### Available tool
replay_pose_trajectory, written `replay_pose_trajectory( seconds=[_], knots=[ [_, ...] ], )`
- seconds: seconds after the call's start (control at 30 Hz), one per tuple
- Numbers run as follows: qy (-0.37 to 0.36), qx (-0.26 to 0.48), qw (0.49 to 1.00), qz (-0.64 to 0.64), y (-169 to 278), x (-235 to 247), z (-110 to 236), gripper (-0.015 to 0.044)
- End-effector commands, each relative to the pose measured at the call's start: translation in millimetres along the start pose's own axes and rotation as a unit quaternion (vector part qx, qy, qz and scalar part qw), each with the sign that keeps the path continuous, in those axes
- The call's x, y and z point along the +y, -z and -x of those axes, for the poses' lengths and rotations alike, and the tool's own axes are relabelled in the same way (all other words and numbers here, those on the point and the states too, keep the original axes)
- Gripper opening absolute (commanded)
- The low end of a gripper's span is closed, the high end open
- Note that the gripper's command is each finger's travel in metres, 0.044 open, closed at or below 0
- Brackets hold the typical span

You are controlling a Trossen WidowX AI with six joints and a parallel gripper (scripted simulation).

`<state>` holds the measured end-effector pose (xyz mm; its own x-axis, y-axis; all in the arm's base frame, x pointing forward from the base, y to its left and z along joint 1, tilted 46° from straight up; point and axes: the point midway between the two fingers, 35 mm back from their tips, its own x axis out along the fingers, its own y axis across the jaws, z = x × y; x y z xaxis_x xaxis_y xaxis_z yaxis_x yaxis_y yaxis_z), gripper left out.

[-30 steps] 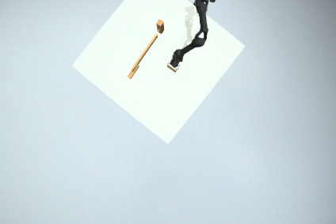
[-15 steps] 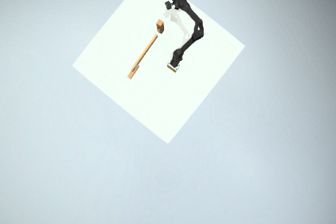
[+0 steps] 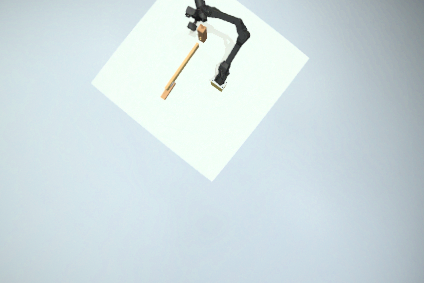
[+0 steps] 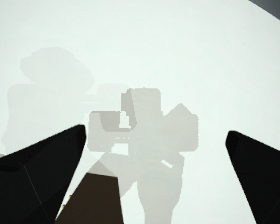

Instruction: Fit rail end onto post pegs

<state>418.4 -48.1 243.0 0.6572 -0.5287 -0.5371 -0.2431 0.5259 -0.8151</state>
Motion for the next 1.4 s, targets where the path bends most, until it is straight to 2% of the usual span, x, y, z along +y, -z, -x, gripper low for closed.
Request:
replay_pose_trajectory(
  seconds=[0.0, 0.1, 0.23, 0.33, 0.43, 0.5, 0.77, 1.37],
  knots=[
    [-0.032, 0.015, 0.998, 0.056, -1, 31, -8, 0.0440],
    [-0.080, 0.048, 0.981, 0.171, 4, 80, -16, 0.0440],
    [-0.145, 0.089, 0.926, 0.337, 20, 144, -20, 0.0440],
    [-0.189, 0.115, 0.858, 0.463, 38, 186, -17, 0.0440],
    [-0.232, 0.141, 0.756, 0.595, 62, 223, -9, 0.0440],
    [-0.240, 0.146, 0.730, 0.623, 68, 230, -7, 0.0440],
    [-0.240, 0.146, 0.730, 0.623, 69, 228, -8, 0.0440],
    [-0.241, 0.145, 0.730, 0.623, 82, 233, -33, 0.0440]
  ],
)
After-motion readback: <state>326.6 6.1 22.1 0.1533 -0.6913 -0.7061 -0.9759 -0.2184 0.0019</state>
